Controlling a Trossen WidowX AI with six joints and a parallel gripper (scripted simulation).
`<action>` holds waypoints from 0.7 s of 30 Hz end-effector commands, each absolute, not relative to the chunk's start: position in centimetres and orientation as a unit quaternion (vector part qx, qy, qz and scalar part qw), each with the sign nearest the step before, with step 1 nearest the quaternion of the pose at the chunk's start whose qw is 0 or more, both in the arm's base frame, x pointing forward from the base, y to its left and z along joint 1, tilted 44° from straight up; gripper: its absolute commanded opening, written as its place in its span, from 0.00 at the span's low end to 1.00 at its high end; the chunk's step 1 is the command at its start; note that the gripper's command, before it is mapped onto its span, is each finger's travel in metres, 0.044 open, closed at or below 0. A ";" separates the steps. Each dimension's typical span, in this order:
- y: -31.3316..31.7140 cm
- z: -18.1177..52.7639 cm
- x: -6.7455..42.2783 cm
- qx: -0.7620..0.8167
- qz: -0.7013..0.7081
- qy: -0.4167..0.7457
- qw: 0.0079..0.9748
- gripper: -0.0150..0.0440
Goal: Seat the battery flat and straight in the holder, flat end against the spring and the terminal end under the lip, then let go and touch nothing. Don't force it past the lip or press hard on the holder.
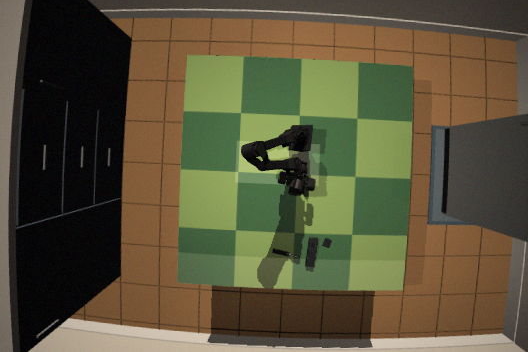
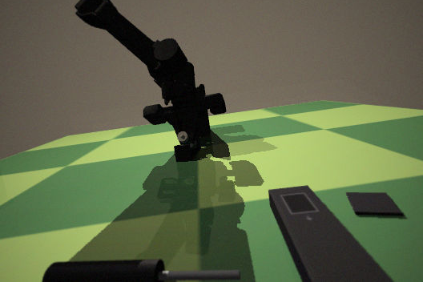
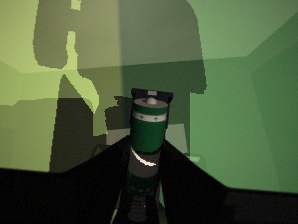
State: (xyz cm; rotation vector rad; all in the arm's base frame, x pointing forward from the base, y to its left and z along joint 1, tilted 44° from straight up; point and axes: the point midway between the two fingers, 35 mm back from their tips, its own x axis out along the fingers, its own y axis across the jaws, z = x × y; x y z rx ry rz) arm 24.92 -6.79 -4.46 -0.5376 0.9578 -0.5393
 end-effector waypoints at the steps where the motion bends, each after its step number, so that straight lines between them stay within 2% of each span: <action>1: -6.8 -4.7 24.2 -0.253 -0.252 0.453 0.817 0.38; 21: -6.7 -4.8 23.3 -0.250 -0.248 0.458 0.816 0.38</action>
